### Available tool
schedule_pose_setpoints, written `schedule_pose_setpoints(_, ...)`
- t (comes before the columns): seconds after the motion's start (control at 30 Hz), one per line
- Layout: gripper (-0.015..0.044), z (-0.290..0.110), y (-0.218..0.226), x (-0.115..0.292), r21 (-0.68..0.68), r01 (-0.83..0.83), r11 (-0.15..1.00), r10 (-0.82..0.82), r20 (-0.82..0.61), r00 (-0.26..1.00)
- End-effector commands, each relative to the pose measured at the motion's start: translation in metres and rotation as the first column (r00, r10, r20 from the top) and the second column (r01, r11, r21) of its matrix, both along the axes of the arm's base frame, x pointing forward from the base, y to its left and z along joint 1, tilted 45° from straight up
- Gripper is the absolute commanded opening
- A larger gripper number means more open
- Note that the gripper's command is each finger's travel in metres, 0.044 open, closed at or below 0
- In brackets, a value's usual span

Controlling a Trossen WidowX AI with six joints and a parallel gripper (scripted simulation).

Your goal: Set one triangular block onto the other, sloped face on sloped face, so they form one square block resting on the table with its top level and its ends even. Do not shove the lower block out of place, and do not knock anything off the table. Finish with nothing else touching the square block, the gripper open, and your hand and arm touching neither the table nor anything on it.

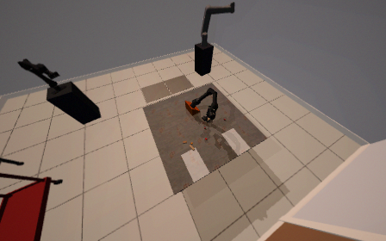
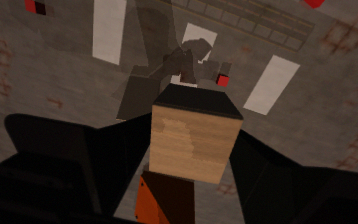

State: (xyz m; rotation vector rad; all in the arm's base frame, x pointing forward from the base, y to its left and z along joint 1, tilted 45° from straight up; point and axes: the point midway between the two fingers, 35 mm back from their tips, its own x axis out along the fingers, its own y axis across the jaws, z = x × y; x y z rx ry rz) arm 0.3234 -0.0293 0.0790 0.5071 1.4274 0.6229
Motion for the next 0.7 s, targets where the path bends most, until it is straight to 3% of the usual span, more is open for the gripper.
schedule_pose_setpoints(0.0,0.0,0.019,0.009,0.007,0.0,0.001,1.0,-0.001,0.018,1.0)
schedule_pose_setpoints(0.67,0.0,0.074,0.051,0.02,0.036,0.002,0.999,-0.002,0.006,1.0)
